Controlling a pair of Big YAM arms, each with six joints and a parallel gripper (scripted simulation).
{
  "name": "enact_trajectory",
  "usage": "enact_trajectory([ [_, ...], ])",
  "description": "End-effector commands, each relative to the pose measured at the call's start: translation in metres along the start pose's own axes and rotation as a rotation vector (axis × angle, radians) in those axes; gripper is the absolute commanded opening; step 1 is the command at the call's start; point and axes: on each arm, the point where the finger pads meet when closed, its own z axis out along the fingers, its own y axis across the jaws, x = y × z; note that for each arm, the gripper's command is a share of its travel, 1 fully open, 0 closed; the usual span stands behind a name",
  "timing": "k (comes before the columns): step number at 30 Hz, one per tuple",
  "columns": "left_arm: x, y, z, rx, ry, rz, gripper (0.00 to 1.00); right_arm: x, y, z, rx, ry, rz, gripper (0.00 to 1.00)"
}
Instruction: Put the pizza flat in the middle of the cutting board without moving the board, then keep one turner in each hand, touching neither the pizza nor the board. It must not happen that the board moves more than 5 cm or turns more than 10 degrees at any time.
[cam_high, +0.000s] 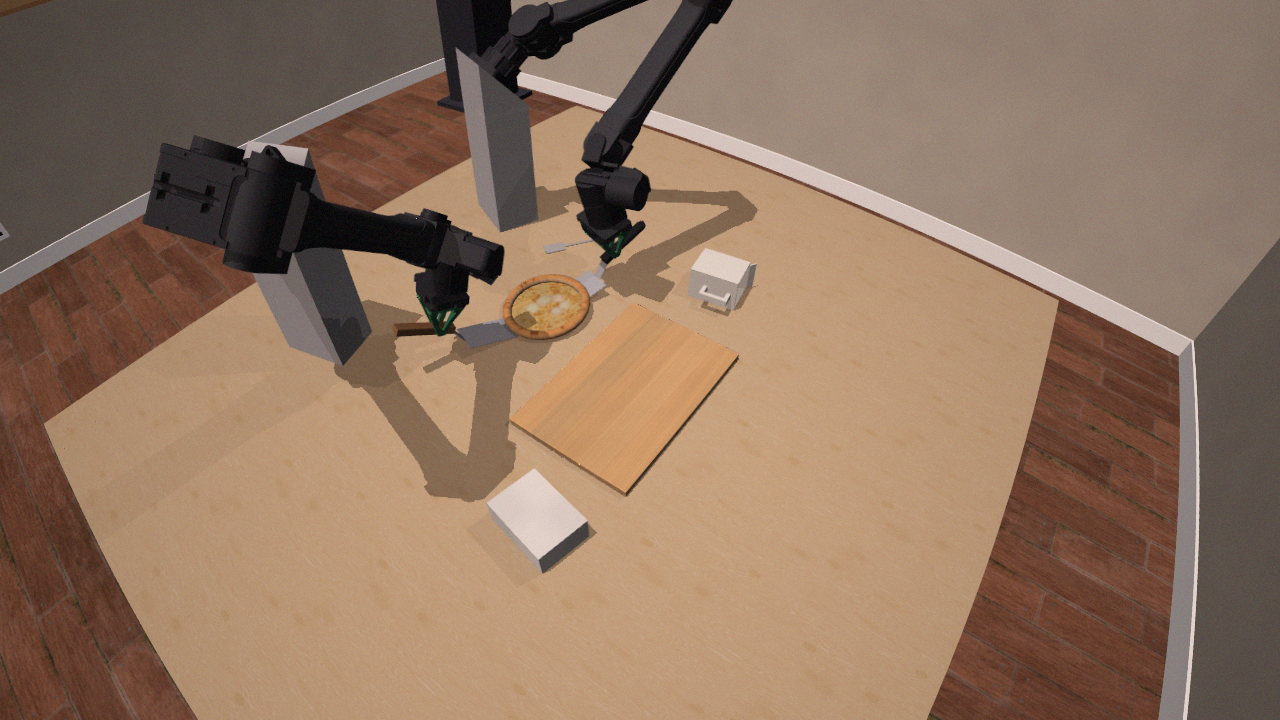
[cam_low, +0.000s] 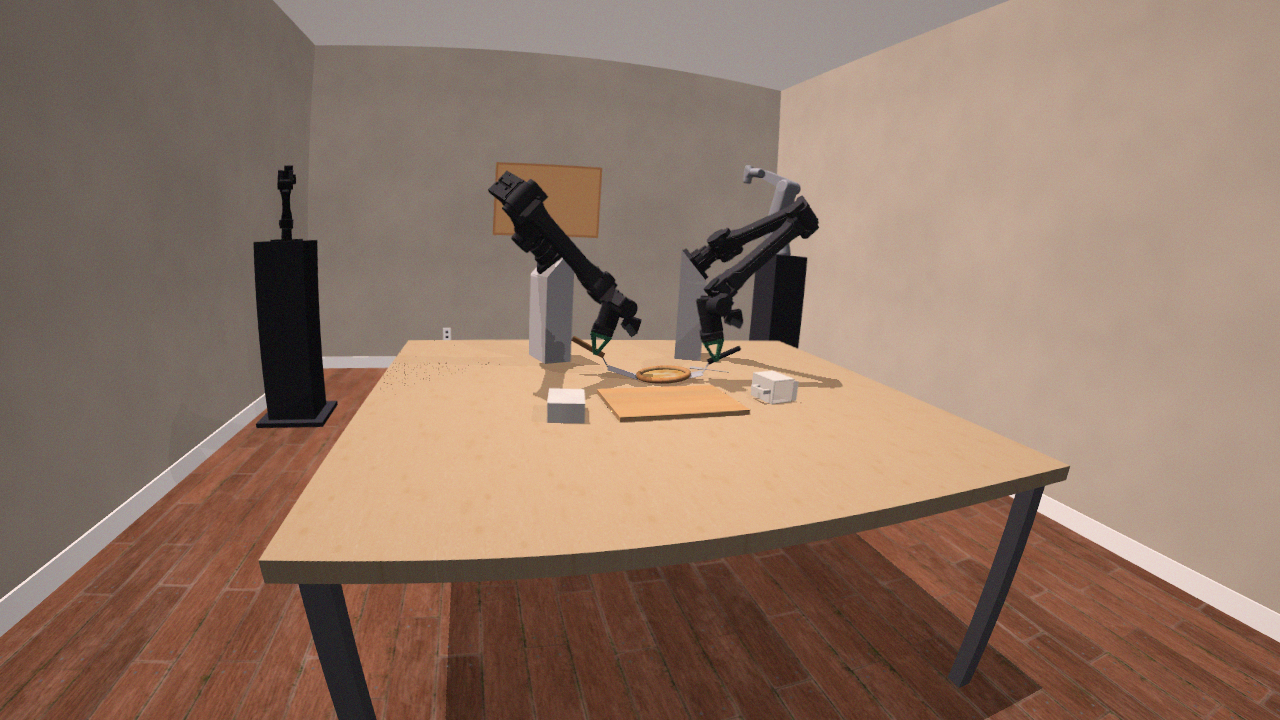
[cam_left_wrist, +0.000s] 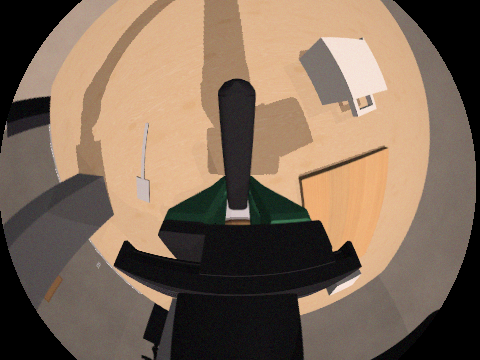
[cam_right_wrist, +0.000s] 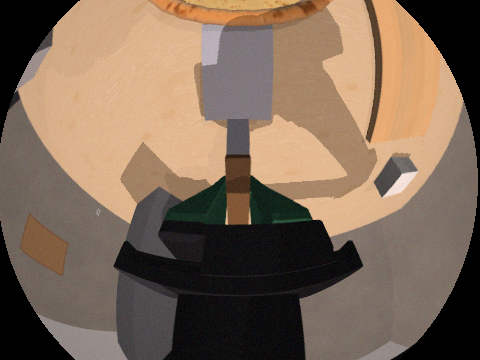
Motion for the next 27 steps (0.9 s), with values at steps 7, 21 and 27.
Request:
enact_trajectory([
  [7, 0.000, -0.014, -0.013, 0.039, 0.001, 0.004, 0.06, -0.020, 0.004, -0.009, 0.009, -0.012, -0.002, 0.06],
  [21, 0.000, -0.014, -0.013, 0.040, 0.001, 0.004, 0.06, -0.036, 0.004, -0.012, 0.009, -0.010, -0.003, 0.06],
  [27, 0.000, -0.015, -0.013, 0.040, 0.000, 0.004, 0.06, -0.041, 0.004, -0.013, 0.008, -0.007, 0.000, 0.06],
])
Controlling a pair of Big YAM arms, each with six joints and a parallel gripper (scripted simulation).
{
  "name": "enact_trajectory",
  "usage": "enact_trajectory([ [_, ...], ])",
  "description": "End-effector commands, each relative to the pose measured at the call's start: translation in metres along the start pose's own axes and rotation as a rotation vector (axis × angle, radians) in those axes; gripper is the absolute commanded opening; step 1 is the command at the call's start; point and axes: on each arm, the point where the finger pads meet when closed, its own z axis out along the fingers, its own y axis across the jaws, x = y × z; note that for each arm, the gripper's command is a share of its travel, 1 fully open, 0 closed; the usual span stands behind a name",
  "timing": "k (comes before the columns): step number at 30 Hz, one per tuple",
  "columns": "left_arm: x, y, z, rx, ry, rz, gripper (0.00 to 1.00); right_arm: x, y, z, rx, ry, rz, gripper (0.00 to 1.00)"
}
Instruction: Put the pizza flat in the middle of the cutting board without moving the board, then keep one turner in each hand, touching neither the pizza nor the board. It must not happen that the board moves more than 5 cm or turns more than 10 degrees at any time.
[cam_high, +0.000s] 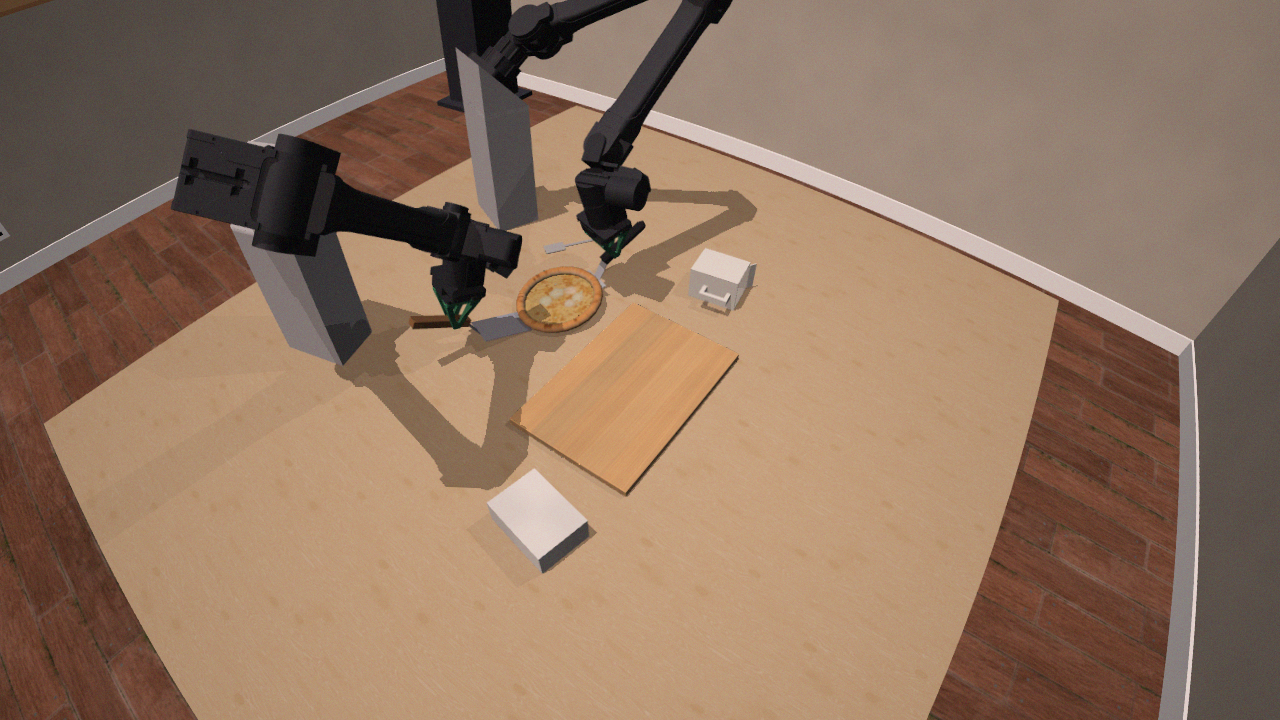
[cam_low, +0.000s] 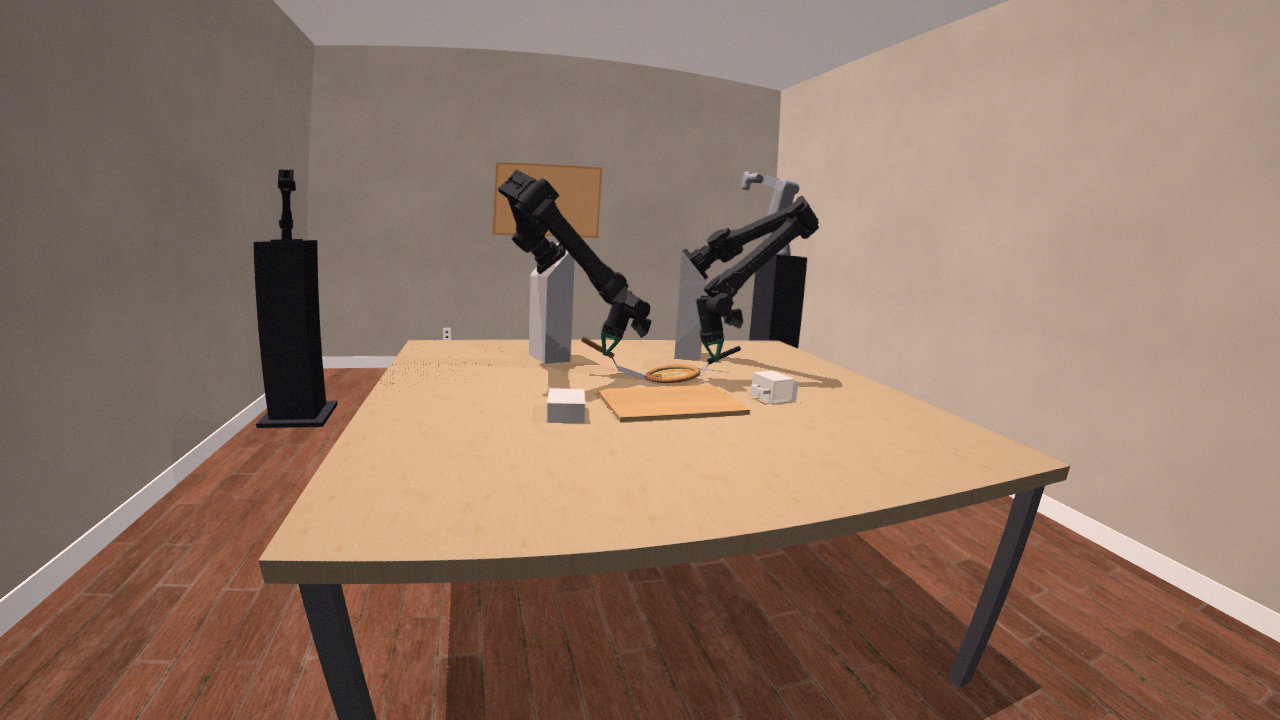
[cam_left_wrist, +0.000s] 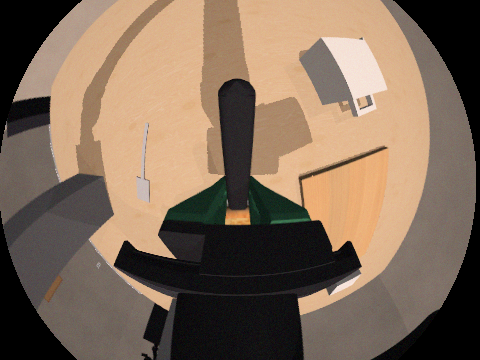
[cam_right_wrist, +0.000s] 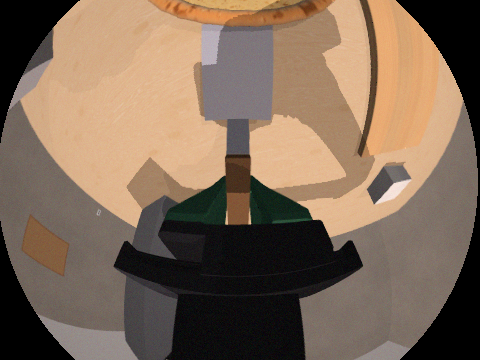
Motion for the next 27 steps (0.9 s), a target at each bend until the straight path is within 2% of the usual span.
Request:
enact_trajectory([
  [1, 0.000, -0.015, -0.013, 0.040, 0.000, 0.004, 0.06, -0.011, 0.004, -0.005, 0.006, -0.010, -0.006, 0.06],
  [20, 0.001, -0.010, -0.013, 0.035, 0.002, 0.012, 0.06, -0.027, 0.005, -0.003, -0.008, 0.001, 0.004, 0.06],
  [23, 0.002, -0.009, -0.013, 0.034, 0.002, 0.015, 0.06, -0.035, 0.005, -0.010, 0.007, 0.000, -0.002, 0.06],
  [26, 0.002, -0.008, -0.014, 0.033, 0.003, 0.017, 0.06, -0.034, 0.005, -0.004, -0.010, 0.009, 0.010, 0.06],
  [27, 0.002, -0.007, -0.014, 0.033, 0.003, 0.018, 0.06, -0.038, 0.005, -0.010, 0.006, 0.004, 0.005, 0.06],
])
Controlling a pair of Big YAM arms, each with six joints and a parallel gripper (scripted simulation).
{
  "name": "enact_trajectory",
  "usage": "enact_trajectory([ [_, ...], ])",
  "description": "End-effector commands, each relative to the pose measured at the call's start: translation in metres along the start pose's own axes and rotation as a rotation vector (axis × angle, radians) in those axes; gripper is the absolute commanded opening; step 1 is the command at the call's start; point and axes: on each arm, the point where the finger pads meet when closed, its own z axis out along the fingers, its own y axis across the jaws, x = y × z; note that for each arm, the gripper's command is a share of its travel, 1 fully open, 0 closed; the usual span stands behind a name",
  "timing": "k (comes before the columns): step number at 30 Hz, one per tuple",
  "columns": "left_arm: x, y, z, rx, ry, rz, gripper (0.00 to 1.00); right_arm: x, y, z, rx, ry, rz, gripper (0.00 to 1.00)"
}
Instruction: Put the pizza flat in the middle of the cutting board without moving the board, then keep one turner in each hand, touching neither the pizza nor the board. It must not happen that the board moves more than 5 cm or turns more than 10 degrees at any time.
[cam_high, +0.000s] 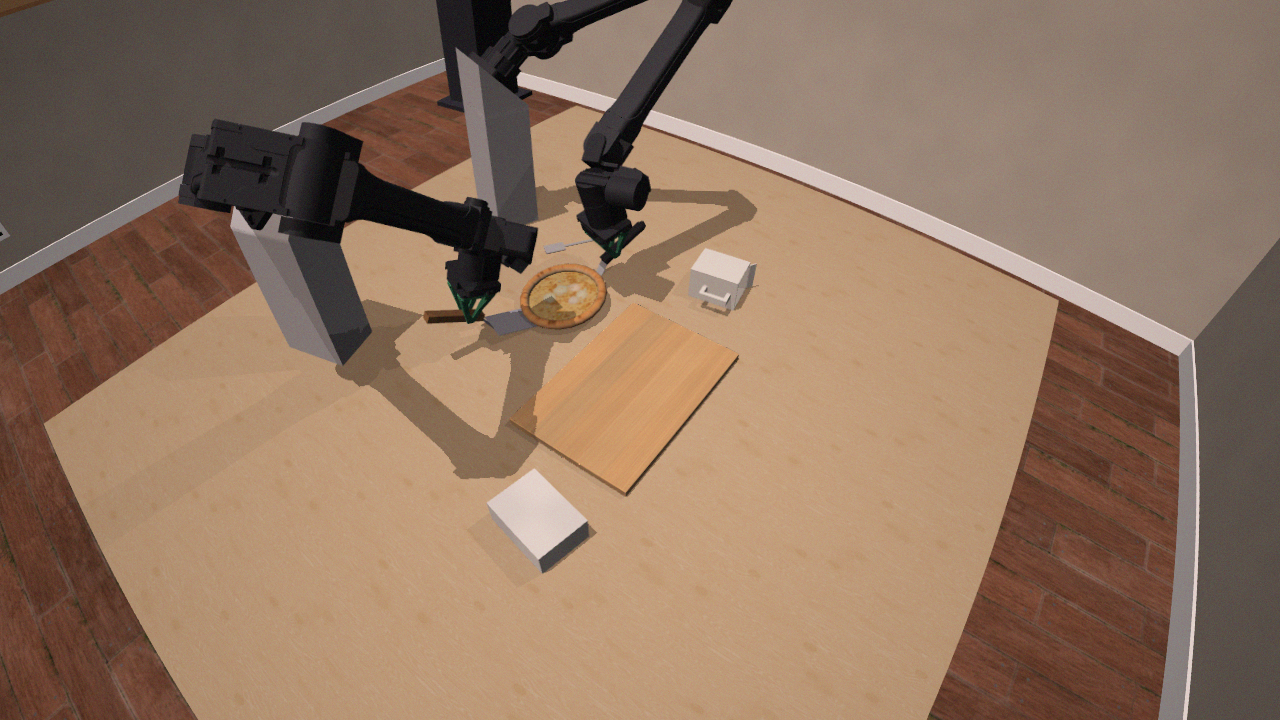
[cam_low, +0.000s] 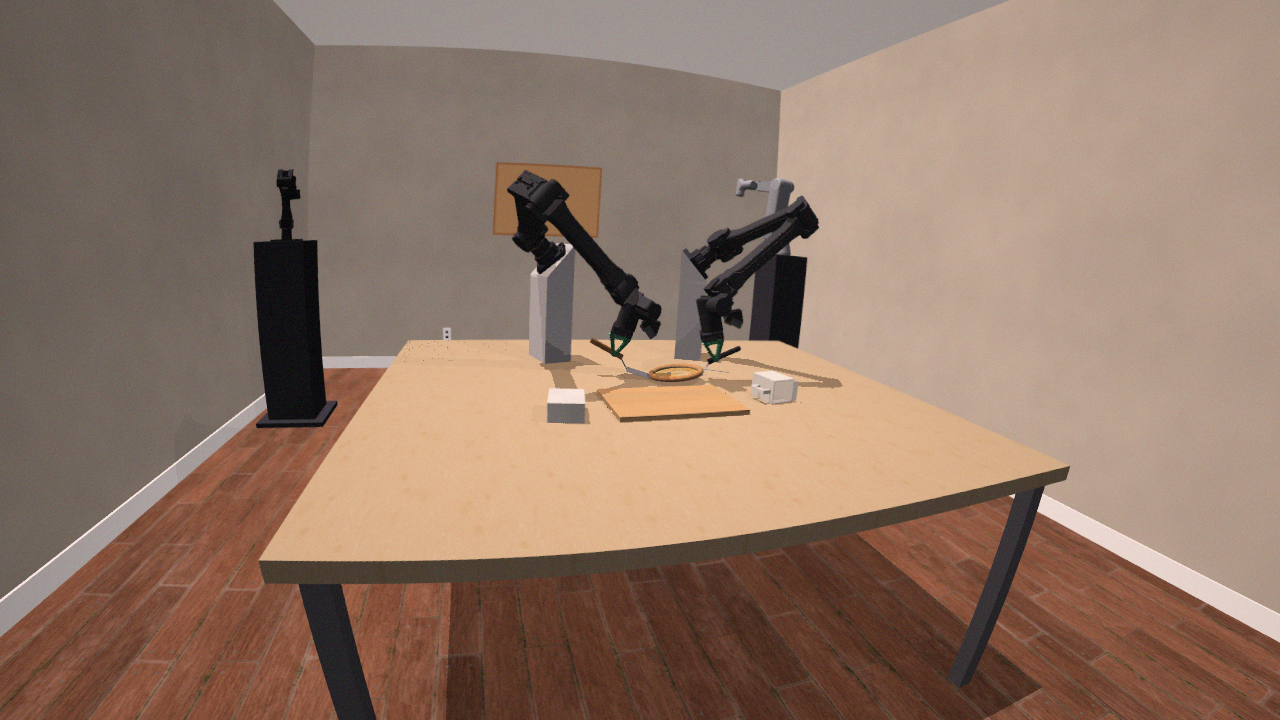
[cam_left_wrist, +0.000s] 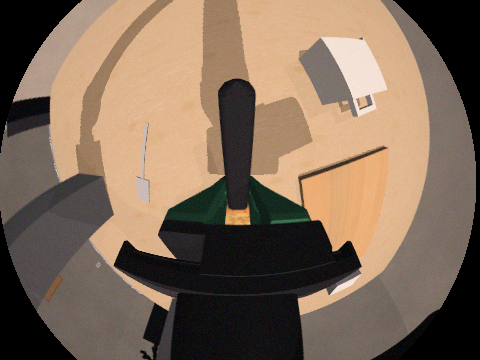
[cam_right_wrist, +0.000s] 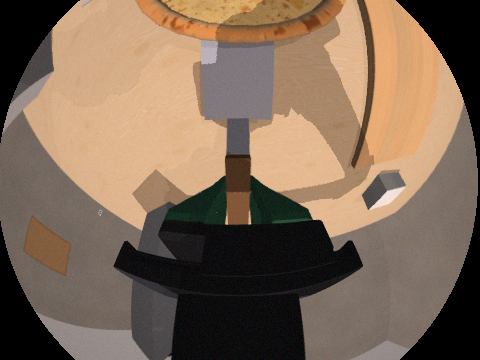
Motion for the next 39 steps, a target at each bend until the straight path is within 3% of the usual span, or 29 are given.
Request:
enact_trajectory([
  [1, 0.002, -0.007, -0.014, 0.032, 0.003, 0.018, 0.06, -0.011, 0.005, -0.005, 0.012, 0.001, 0.004, 0.06],
  [19, -0.005, -0.006, -0.019, 0.026, 0.030, 0.000, 0.06, -0.017, 0.005, 0.001, -0.011, 0.030, 0.004, 0.06],
  [23, -0.014, -0.015, -0.019, 0.026, 0.050, -0.026, 0.06, -0.015, -0.010, -0.018, 0.028, -0.034, -0.021, 0.06],
  [28, -0.008, 0.002, -0.014, 0.000, 0.075, -0.006, 0.06, -0.011, -0.011, -0.022, 0.030, -0.059, -0.020, 0.06],
  [35, -0.024, -0.005, -0.017, -0.002, 0.118, -0.032, 0.06, -0.009, -0.013, -0.033, 0.041, -0.116, -0.011, 0.06],
  [37, -0.021, -0.013, -0.029, 0.026, 0.133, -0.020, 0.06, -0.008, -0.013, -0.035, 0.041, -0.129, -0.011, 0.06],
  [39, -0.021, -0.004, -0.027, 0.008, 0.149, -0.013, 0.06, -0.006, -0.012, -0.036, 0.040, -0.141, -0.011, 0.06],
])
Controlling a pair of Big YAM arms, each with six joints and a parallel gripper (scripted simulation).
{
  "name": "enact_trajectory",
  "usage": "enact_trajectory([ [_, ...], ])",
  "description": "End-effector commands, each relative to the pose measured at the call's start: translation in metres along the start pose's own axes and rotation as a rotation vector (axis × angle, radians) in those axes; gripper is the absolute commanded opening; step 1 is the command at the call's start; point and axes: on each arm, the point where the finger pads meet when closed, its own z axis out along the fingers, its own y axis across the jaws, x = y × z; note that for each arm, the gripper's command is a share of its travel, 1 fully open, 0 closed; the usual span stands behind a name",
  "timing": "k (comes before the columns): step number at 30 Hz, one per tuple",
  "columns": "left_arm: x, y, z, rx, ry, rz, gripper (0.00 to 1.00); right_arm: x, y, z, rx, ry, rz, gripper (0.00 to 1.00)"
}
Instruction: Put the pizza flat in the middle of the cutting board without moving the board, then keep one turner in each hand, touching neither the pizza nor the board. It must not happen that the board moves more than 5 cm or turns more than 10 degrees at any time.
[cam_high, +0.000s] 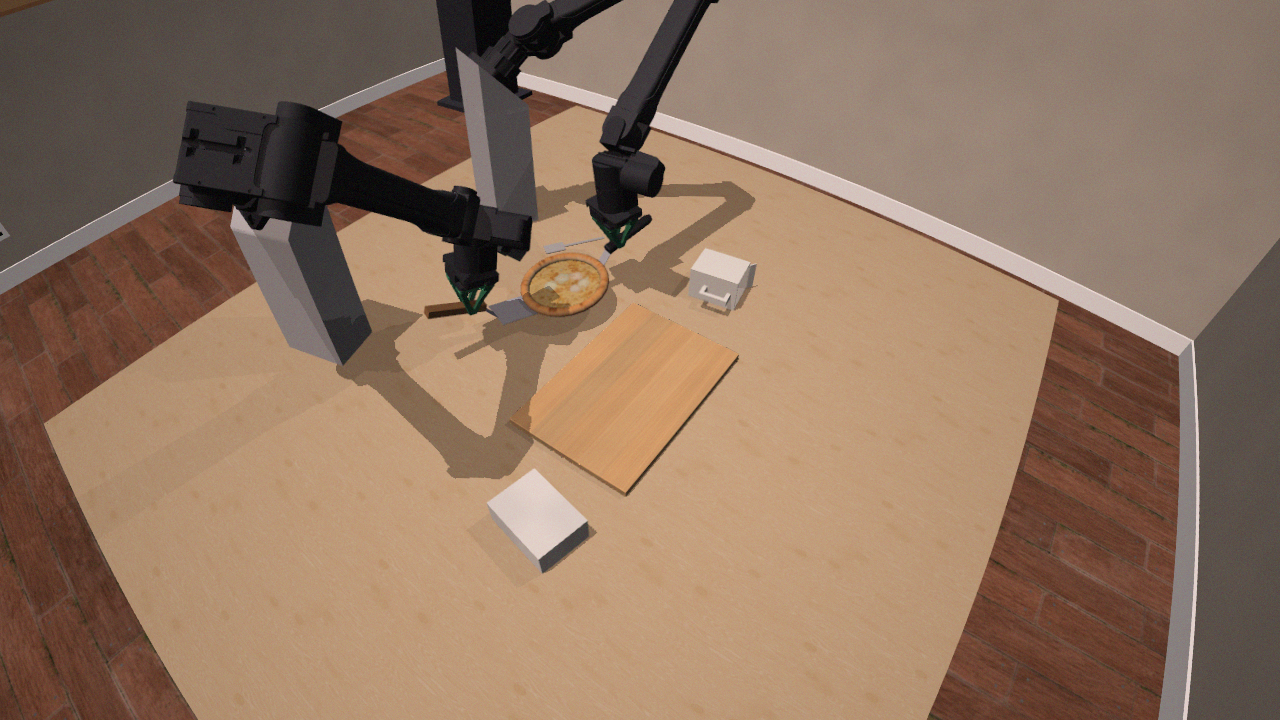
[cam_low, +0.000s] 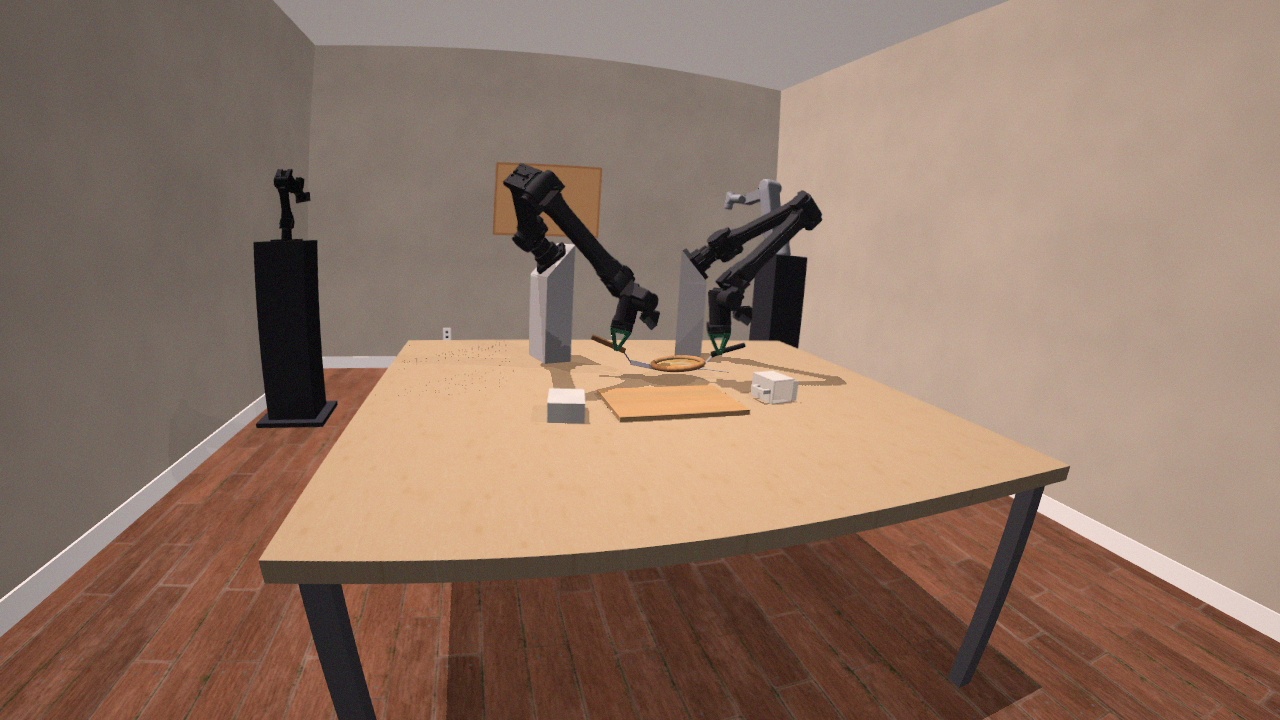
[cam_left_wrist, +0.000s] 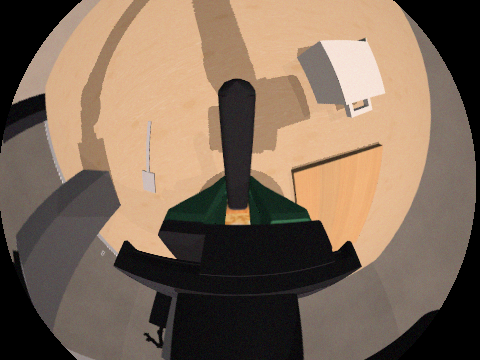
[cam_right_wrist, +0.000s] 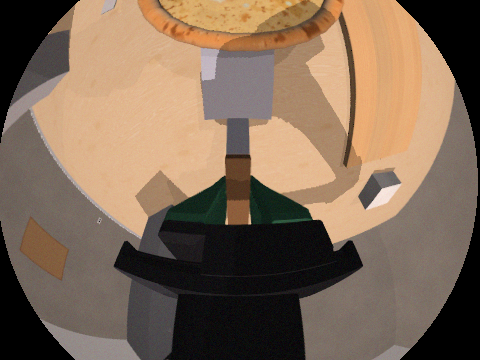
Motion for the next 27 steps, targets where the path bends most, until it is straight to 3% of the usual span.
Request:
enact_trajectory([
  [1, -0.006, 0.001, -0.008, 0.000, 0.017, -0.011, 0.06, -0.005, -0.010, -0.016, 0.034, -0.048, -0.017, 0.06],
  [9, -0.015, -0.001, -0.009, -0.008, 0.055, -0.025, 0.06, 0.002, -0.009, -0.019, 0.026, -0.080, -0.016, 0.06],
  [12, -0.009, -0.015, -0.026, 0.024, 0.078, -0.005, 0.06, 0.002, -0.011, -0.025, 0.034, -0.102, -0.015, 0.06],
  [14, -0.019, -0.006, -0.015, -0.001, 0.094, -0.032, 0.06, 0.001, -0.013, -0.027, 0.037, -0.117, -0.011, 0.06],
  [17, -0.017, 0.003, -0.018, -0.011, 0.136, -0.018, 0.06, 0.004, -0.012, -0.027, 0.031, -0.131, -0.010, 0.06],
  [19, -0.006, -0.005, -0.034, 0.021, 0.149, -0.002, 0.06, 0.006, -0.008, -0.028, 0.031, -0.143, -0.014, 0.06],
  [22, -0.003, -0.005, -0.032, 0.021, 0.152, 0.013, 0.06, 0.006, -0.002, -0.026, 0.022, -0.139, -0.010, 0.06],
  [27, -0.022, -0.008, -0.025, 0.005, 0.191, -0.034, 0.06, 0.009, -0.011, -0.037, 0.034, -0.182, -0.021, 0.06],
])
